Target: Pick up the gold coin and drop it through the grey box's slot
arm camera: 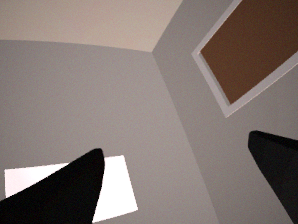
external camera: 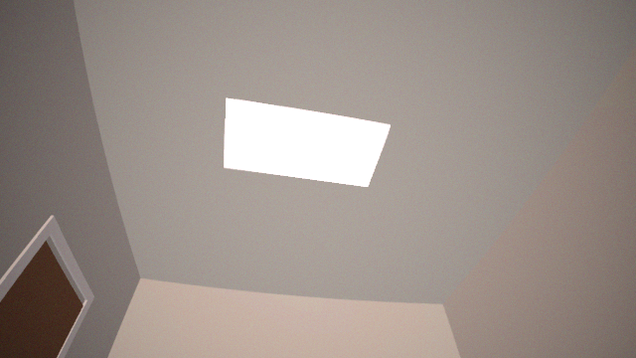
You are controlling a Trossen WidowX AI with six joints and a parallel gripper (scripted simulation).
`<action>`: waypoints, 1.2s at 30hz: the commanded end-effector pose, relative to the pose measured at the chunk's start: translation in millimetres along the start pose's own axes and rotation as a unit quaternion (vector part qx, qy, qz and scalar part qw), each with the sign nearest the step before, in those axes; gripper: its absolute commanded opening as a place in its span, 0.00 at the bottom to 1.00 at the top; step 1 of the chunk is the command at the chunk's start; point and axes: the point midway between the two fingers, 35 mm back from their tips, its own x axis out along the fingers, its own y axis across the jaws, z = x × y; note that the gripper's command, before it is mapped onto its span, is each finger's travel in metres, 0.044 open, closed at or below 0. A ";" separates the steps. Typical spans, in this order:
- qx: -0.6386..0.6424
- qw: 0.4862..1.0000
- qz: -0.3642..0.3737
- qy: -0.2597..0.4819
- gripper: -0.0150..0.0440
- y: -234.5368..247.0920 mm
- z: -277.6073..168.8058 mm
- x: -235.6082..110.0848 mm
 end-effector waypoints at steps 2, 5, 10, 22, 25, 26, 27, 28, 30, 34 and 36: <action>-0.009 1.000 0.003 0.005 0.84 7.8 -5.3 0.1; -0.045 0.998 0.015 0.028 0.71 38.2 -31.1 0.9; -0.055 0.995 0.029 0.079 0.53 73.6 -85.4 7.9; -0.107 0.967 0.065 0.222 0.53 128.0 -235.7 4.9; -0.109 0.955 0.055 0.269 0.53 135.6 -288.7 -0.5; -0.110 0.951 0.050 0.285 0.53 136.6 -306.1 -2.9; -0.110 0.947 0.044 0.300 0.53 137.0 -323.4 -5.5; -0.111 0.942 0.037 0.315 0.53 136.6 -340.7 -8.4; -0.113 0.932 0.022 0.345 0.53 133.7 -374.8 -15.1; -0.159 0.902 0.005 0.401 0.53 117.4 -436.6 -34.6; -0.159 0.891 -0.016 0.425 0.53 108.0 -463.6 -42.6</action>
